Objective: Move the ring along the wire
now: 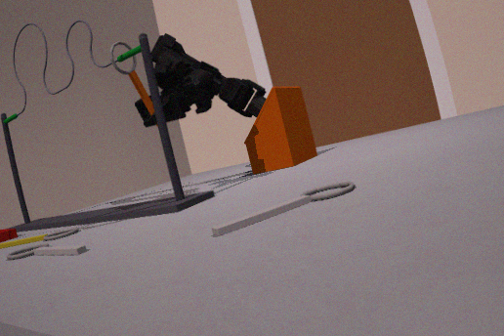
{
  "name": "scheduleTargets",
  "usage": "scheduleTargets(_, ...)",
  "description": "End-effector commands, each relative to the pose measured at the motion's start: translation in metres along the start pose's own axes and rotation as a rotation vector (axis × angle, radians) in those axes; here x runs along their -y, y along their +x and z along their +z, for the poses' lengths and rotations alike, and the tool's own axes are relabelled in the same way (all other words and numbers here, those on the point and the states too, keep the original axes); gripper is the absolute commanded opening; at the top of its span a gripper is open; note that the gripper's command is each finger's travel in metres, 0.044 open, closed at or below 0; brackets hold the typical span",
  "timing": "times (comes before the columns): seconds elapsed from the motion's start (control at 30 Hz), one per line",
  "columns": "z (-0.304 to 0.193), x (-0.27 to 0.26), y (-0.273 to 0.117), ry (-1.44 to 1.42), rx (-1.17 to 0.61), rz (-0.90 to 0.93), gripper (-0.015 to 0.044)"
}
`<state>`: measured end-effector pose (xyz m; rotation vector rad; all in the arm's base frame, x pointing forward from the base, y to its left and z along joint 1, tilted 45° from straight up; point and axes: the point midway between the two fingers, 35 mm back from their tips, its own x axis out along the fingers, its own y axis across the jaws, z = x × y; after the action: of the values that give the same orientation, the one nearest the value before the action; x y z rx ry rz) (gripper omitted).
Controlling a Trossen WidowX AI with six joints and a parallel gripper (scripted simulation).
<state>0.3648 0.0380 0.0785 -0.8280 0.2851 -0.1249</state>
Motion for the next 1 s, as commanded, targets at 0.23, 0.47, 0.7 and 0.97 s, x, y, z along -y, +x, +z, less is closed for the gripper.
scheduleTargets(0.23,-0.007,-0.004,0.002,0.006,0.003,0.000,-0.0150)
scheduleTargets(0.47,-0.017,-0.005,0.007,0.005,0.003,0.000,-0.0150)
scheduleTargets(0.7,-0.019,-0.005,0.007,0.005,0.003,0.000,-0.0150)
scheduleTargets(0.97,-0.019,-0.005,0.007,0.005,0.003,0.000,-0.0150)
